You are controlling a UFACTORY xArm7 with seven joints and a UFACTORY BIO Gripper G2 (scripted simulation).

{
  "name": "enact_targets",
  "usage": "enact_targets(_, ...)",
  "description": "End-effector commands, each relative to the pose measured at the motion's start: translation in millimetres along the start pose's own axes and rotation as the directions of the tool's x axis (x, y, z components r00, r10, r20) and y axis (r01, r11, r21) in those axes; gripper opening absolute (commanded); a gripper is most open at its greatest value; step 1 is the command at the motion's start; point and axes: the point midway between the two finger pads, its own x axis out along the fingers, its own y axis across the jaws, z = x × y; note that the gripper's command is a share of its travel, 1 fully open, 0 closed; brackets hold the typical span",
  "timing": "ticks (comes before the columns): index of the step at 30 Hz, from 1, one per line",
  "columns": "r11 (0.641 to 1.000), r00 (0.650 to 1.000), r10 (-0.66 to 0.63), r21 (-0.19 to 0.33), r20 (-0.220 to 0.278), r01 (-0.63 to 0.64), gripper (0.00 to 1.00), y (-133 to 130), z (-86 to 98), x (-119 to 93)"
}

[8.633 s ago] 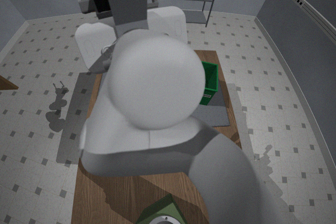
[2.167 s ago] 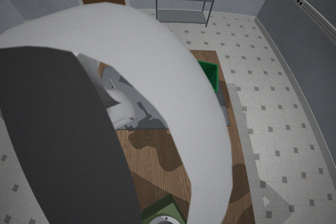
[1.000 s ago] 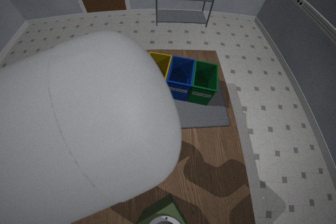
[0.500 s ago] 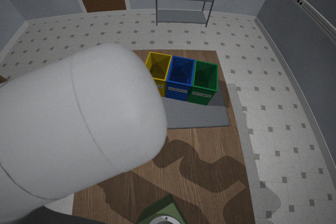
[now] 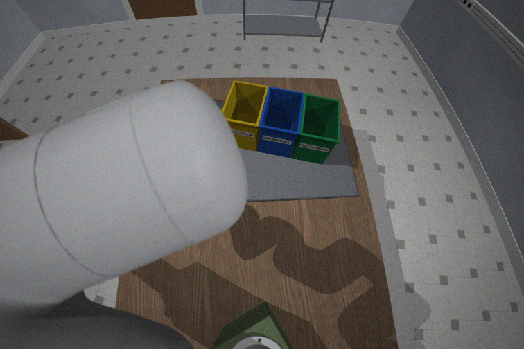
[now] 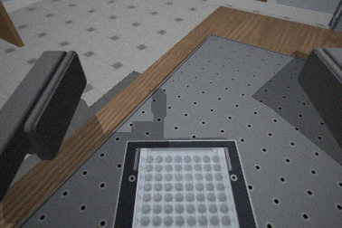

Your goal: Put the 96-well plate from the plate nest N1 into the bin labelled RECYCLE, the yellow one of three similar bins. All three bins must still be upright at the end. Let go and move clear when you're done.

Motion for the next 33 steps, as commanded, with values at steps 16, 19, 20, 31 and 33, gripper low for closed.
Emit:
enact_targets(16, 1.0, 1.0, 0.0, -0.001, 0.004, 0.0, 0.37, -0.3, -27.7, 1.8)
enact_targets(19, 1.0, 1.0, 0.0, -0.001, 0.004, 0.0, 0.37, -0.3, -31.1, 1.8)
enact_targets(20, 1.0, 1.0, 0.0, -0.001, 0.004, 0.0, 0.37, -0.3, -32.7, 1.8)
enact_targets(31, 1.0, 1.0, 0.0, -0.001, 0.004, 0.0, 0.37, -0.3, -51.1, 1.8)
enact_targets(33, 1.0, 1.0, 0.0, -0.001, 0.004, 0.0, 0.37, -0.3, -52.7, 1.8)
